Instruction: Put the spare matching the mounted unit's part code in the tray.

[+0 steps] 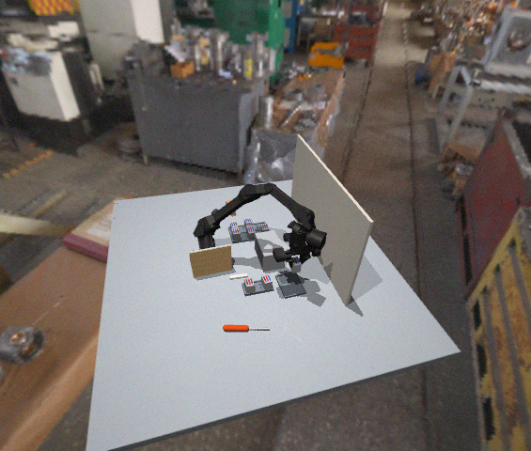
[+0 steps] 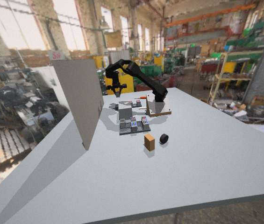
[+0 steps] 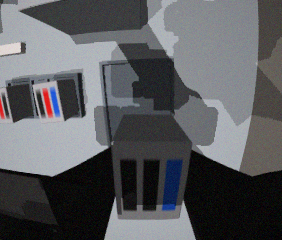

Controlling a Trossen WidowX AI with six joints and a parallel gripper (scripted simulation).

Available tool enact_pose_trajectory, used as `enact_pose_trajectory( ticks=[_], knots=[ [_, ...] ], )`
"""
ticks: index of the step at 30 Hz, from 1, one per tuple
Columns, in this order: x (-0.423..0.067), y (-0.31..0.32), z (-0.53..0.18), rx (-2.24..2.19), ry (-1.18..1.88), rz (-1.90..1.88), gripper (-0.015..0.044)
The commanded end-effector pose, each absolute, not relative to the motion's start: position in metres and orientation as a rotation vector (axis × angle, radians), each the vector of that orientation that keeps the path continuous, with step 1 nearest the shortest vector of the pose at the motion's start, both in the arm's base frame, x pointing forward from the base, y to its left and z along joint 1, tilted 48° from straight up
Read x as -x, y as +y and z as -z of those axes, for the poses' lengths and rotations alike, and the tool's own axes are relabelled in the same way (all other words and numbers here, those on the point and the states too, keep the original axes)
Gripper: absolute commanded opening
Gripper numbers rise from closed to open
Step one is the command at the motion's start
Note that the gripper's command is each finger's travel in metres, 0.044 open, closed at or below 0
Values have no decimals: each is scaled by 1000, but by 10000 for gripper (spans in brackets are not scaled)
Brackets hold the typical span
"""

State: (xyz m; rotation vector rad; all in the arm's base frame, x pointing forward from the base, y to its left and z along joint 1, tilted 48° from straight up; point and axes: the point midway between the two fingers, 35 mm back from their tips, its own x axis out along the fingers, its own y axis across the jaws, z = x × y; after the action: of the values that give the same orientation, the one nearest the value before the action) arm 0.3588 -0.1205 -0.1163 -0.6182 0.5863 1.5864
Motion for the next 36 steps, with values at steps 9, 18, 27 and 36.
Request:
enact_pose_trajectory(
  ticks=[9, 18, 27, 36],
  knots=[
    [-358, -111, 125, 609, 588, -1585, 0],
    [-357, -105, 130, 609, 588, -1585, 0],
    [-357, -100, 136, 609, 587, -1585, 0],
    [-356, -94, 141, 609, 587, -1585, 0]
  ],
)
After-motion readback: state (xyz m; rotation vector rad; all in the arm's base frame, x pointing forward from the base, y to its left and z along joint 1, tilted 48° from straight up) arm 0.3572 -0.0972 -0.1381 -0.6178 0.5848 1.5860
